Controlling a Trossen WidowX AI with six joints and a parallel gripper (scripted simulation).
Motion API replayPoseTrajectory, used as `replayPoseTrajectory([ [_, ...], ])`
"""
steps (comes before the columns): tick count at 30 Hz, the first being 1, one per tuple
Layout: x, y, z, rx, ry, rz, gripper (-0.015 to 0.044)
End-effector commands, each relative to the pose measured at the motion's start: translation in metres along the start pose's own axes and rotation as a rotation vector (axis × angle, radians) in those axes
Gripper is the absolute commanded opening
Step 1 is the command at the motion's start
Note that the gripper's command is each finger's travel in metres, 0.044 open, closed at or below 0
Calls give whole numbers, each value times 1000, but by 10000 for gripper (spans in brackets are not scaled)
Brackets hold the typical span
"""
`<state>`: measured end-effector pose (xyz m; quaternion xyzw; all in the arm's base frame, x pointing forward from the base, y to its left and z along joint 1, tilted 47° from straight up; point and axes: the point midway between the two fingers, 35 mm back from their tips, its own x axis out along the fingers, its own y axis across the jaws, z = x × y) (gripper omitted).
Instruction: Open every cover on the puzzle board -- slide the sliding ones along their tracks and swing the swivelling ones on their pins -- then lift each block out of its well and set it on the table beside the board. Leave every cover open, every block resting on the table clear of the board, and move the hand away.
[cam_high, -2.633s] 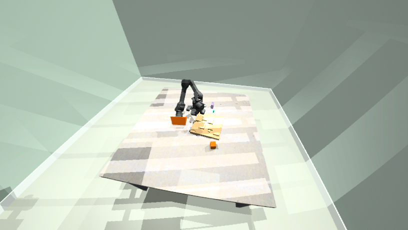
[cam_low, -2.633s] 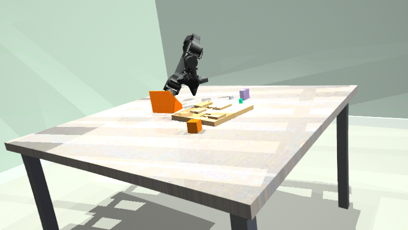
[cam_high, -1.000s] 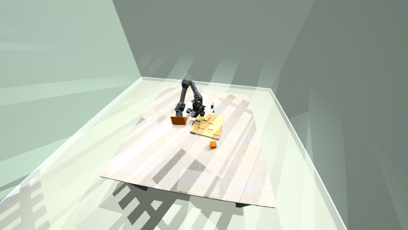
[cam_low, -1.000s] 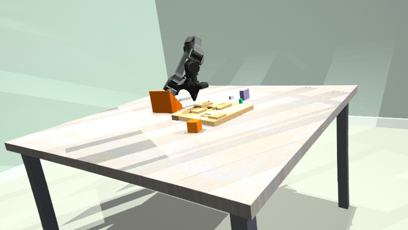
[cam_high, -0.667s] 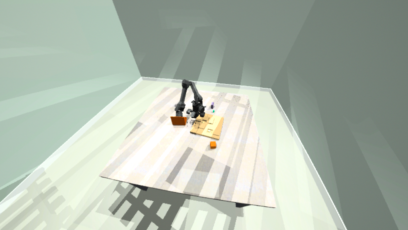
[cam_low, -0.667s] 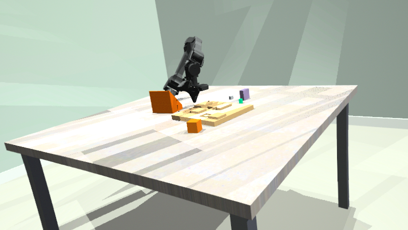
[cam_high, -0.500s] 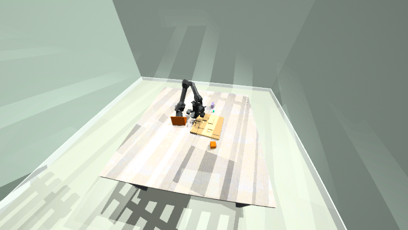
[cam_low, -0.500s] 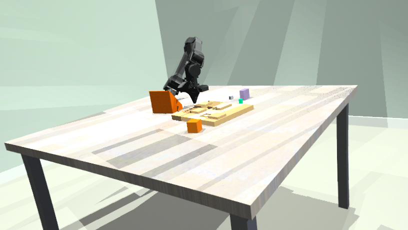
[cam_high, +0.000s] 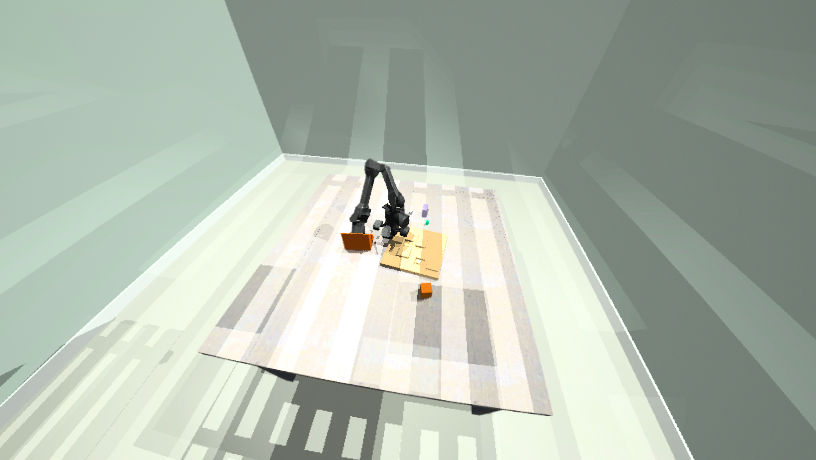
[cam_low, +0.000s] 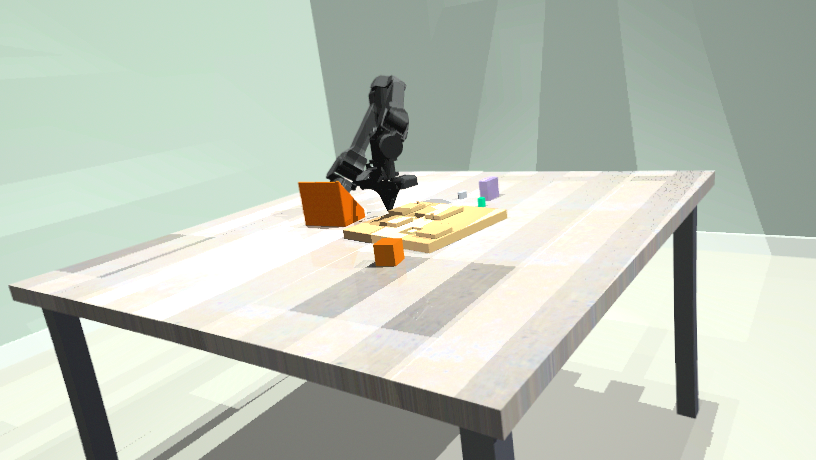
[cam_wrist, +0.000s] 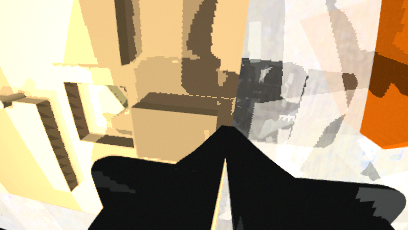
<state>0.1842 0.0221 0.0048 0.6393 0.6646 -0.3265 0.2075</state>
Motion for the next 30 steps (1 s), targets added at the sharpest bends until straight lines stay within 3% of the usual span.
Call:
replayPoseTrajectory([
  [1,1,3,0,2,4,3,0],
  [30,2,35,6,1,4,4,0],
])
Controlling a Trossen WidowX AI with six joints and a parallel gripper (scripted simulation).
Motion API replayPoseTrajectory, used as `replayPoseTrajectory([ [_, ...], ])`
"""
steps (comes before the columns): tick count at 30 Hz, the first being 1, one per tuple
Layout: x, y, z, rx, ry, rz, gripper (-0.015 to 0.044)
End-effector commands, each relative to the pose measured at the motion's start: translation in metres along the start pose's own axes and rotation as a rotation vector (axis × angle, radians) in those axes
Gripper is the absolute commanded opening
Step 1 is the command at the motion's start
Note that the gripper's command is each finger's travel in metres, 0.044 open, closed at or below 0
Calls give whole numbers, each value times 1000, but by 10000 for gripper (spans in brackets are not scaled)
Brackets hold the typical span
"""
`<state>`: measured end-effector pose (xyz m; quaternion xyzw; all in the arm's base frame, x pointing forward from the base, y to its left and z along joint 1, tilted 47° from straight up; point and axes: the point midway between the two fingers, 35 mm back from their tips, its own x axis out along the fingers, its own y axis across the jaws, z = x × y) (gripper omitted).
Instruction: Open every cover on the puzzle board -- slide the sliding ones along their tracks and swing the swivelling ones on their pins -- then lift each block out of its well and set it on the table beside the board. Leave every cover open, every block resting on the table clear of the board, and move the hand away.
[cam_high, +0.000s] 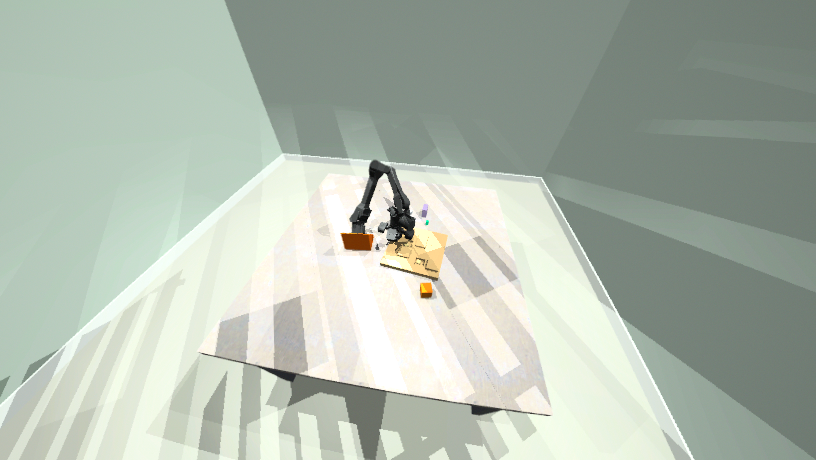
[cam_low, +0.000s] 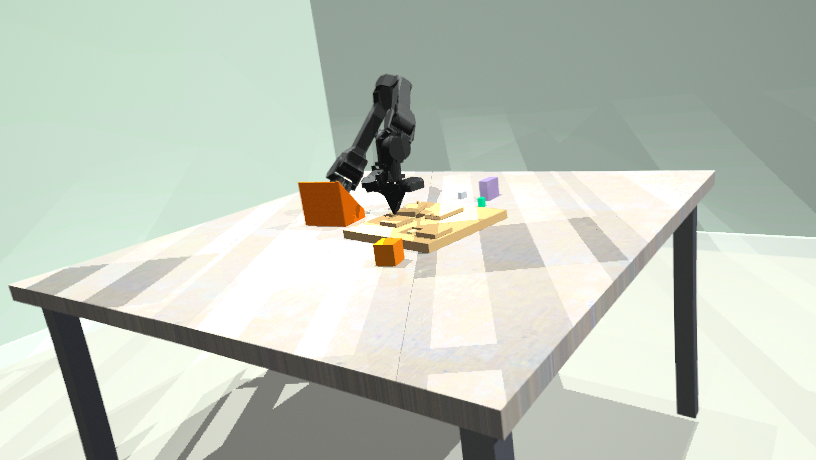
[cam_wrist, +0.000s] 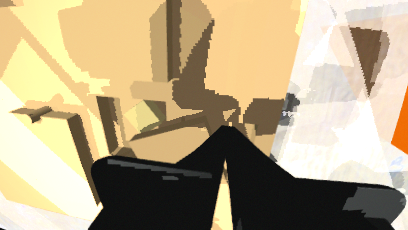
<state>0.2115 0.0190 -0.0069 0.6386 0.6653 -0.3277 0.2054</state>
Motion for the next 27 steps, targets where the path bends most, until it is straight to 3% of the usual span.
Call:
replayPoseTrajectory([
  [1,-1,7,-1,-3,3,8,0],
  [27,-1,33,-6,-4,3,9,0],
])
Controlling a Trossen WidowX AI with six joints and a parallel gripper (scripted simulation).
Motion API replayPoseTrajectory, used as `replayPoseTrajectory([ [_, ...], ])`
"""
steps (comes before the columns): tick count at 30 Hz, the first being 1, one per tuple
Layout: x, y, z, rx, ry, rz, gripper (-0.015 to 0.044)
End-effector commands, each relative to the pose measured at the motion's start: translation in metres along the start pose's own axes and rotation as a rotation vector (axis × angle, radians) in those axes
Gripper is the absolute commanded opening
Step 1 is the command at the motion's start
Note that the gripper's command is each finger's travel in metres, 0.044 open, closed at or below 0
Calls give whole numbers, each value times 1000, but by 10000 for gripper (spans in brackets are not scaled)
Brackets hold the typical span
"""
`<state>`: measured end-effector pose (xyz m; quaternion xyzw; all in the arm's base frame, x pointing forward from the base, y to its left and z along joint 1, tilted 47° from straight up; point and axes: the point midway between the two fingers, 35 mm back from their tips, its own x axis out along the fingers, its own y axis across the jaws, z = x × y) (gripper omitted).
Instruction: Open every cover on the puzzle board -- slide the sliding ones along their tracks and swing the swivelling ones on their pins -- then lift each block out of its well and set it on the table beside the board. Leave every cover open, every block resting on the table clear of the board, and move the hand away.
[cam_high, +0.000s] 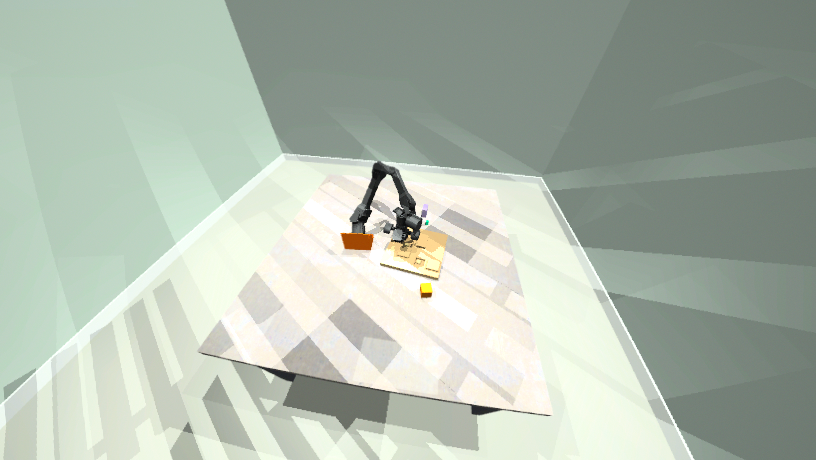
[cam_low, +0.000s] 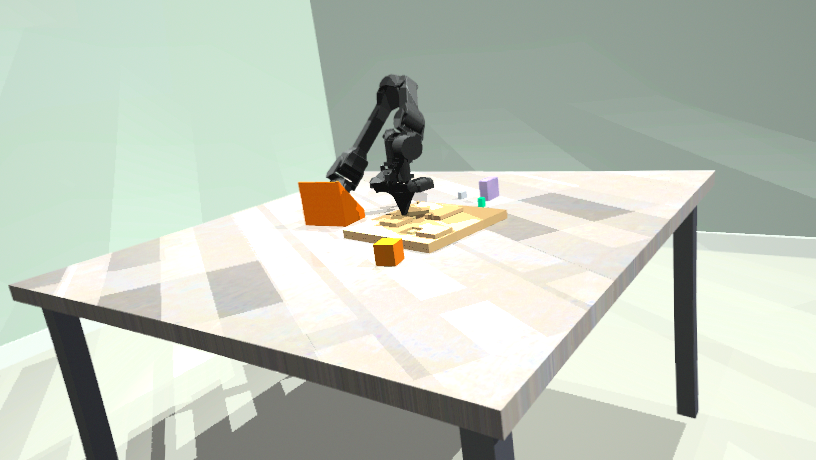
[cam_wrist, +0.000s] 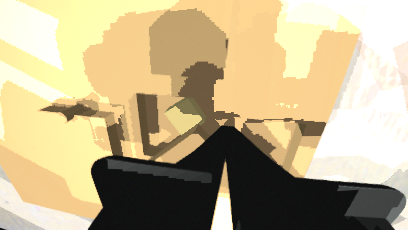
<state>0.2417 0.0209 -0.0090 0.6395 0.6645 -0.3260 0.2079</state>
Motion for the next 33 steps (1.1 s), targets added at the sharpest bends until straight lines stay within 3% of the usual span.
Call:
replayPoseTrajectory([
  [1,-1,4,-2,1,4,5,0],
  [33,-1,33,-22,0,5,6,0],
])
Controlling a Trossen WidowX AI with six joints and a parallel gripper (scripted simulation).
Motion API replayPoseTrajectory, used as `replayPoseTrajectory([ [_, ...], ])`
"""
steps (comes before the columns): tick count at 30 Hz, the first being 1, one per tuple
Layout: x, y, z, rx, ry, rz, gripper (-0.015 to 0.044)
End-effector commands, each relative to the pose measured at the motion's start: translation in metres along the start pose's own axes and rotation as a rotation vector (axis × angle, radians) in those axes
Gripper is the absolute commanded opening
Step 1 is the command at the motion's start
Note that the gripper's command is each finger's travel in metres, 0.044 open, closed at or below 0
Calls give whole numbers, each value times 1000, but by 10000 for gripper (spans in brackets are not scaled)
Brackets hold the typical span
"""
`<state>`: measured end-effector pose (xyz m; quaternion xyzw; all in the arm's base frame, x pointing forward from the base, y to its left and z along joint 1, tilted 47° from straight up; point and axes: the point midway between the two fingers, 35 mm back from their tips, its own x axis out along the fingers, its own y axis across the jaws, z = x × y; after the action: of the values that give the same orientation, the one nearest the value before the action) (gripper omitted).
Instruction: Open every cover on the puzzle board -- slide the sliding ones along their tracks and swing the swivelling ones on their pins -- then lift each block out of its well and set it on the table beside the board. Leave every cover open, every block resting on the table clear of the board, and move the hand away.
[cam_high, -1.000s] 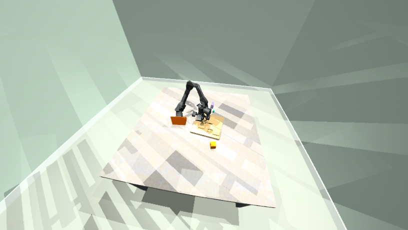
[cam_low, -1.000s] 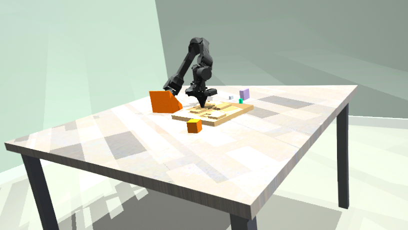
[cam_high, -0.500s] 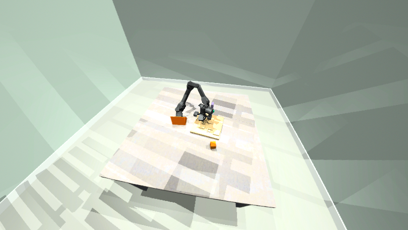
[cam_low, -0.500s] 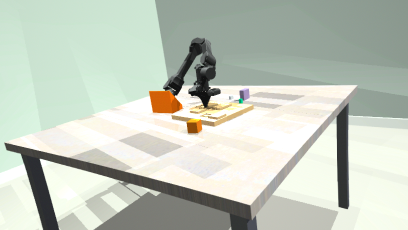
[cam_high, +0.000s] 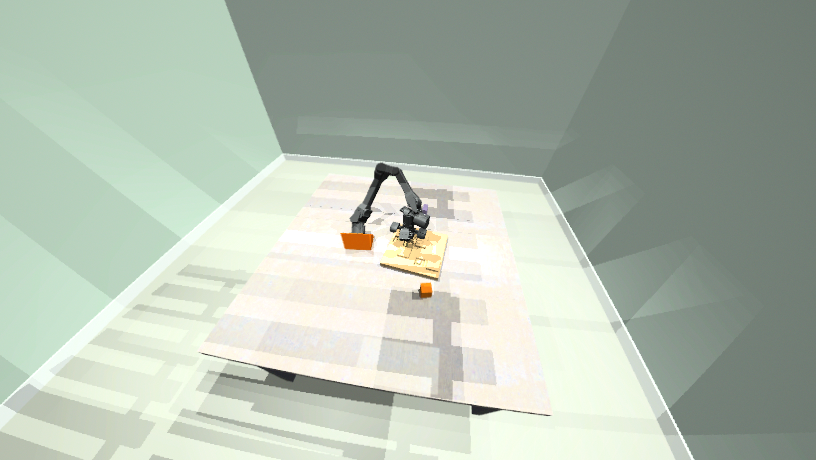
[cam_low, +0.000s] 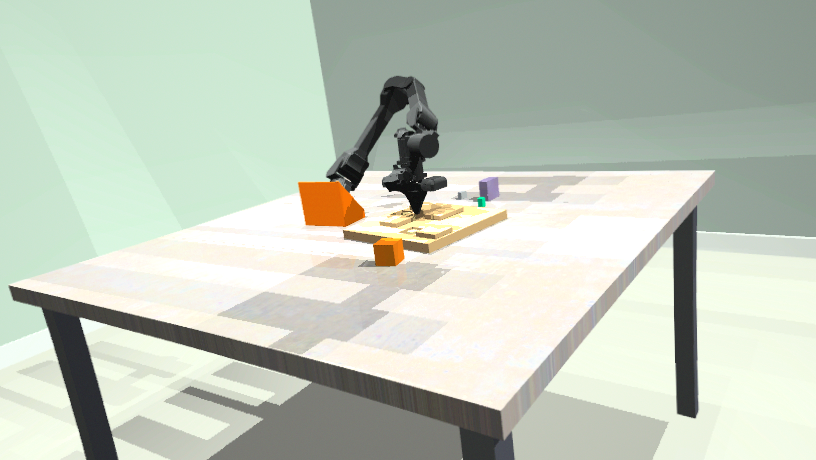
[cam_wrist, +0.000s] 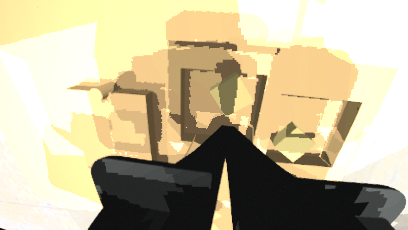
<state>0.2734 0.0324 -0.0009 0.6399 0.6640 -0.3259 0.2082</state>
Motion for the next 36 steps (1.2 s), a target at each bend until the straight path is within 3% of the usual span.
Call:
replayPoseTrajectory([
  [1,-1,5,-4,0,5,4,0],
  [36,-13,21,-26,-1,4,5,0],
])
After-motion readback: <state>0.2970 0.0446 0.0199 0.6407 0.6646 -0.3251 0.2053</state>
